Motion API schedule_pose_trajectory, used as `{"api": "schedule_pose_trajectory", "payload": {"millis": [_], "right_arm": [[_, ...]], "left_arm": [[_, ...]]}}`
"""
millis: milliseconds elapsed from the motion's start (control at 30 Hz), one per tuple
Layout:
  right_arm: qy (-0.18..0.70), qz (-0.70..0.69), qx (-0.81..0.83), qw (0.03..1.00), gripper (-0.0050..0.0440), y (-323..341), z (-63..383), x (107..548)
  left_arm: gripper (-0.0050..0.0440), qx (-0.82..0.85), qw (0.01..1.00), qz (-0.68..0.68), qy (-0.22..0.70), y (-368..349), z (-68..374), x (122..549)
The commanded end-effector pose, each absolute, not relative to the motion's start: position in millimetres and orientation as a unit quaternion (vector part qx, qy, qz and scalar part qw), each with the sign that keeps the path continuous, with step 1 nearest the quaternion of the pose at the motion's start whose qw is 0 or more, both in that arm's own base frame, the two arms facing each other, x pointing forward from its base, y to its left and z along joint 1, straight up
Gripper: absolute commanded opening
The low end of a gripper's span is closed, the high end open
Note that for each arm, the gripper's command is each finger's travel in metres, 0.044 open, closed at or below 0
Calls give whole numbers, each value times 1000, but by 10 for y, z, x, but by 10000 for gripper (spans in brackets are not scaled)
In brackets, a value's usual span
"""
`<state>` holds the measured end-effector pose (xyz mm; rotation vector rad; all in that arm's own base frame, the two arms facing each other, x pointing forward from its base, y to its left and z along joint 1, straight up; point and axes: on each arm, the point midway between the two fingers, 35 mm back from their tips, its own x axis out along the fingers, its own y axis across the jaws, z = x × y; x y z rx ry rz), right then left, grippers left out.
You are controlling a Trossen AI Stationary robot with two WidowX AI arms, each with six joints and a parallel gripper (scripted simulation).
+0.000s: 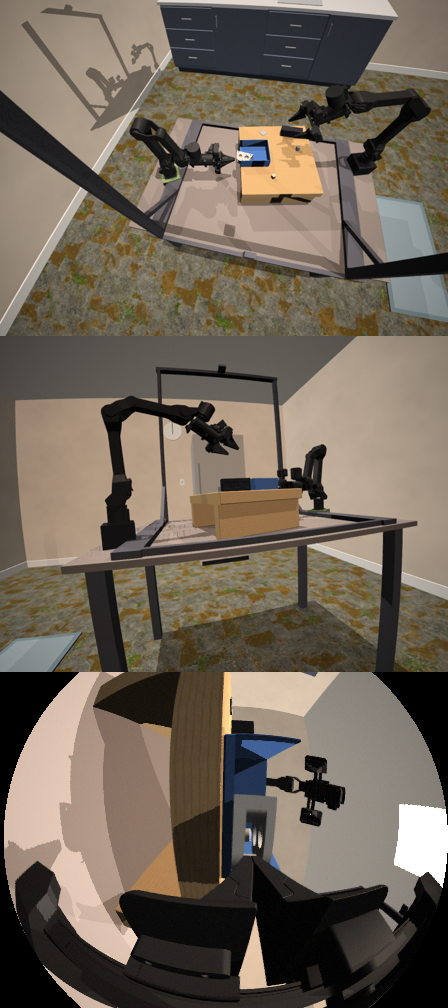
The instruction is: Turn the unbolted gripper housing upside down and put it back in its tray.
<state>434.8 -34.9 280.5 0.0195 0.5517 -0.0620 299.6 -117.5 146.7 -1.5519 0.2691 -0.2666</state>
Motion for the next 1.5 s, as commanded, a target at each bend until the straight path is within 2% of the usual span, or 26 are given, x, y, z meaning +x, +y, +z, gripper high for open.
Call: {"api": "schedule_pose_trajectory", "payload": {"millis": [0, 1467], "right_arm": [[258, -28, 7, 966, 440, -343, 2924, 4327], [258, -28, 7, 966, 440, -343, 2924, 4327]], "left_arm": [[0, -697, 696, -125, 115, -1188, 1516, 3032], [0, -697, 697, -124, 115, -1179, 1503, 3160]]}}
